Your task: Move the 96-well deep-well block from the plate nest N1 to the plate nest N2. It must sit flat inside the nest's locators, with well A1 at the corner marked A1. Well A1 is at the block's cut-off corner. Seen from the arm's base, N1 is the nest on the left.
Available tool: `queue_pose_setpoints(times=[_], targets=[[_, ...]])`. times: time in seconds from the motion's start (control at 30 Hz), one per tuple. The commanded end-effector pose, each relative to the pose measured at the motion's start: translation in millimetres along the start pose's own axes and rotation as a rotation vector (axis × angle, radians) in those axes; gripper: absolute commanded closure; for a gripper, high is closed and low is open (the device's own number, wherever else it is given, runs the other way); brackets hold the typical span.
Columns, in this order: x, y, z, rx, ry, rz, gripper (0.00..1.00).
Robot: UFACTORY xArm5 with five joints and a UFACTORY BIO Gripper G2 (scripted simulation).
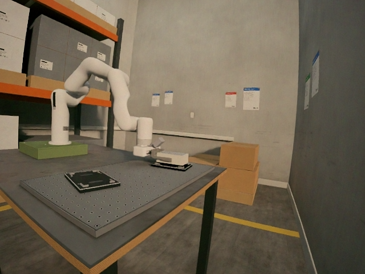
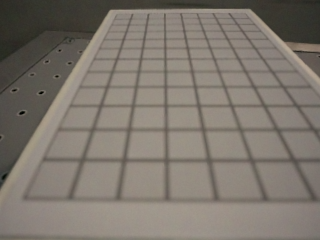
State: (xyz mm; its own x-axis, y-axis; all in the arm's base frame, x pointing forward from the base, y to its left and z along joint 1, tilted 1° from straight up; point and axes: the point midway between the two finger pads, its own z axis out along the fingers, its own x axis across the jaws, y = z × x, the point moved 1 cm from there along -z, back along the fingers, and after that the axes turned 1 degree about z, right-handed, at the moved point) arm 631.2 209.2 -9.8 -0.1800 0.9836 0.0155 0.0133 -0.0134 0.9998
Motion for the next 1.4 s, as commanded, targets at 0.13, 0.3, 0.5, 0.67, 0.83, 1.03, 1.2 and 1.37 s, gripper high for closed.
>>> queue_pose_setpoints(times=[0.13, 0.3, 0.5, 0.67, 0.83, 1.03, 1.2, 1.37], targets=[[0.4, 7.4, 1.4, -0.006, 0.0, -0.007, 1.0], [0.5, 10.1, 1.4, -0.006, 0.0, -0.007, 1.0], [0.6, 12.1, 1.4, -0.006, 0.0, -0.007, 1.0], [0.6, 15.4, 1.4, -0.006, 0.0, -0.007, 1.0], [0.8, 23.8, 1.4, -0.006, 0.0, -0.007, 1.0], [1.0, 30.4, 1.3, -0.006, 0.0, -0.007, 1.0], [1.2, 38.8, 1.3, -0.006, 0.0, -0.007, 1.0], [1.4, 47.1, 1.3, -0.006, 0.0, -0.007, 1.0]])
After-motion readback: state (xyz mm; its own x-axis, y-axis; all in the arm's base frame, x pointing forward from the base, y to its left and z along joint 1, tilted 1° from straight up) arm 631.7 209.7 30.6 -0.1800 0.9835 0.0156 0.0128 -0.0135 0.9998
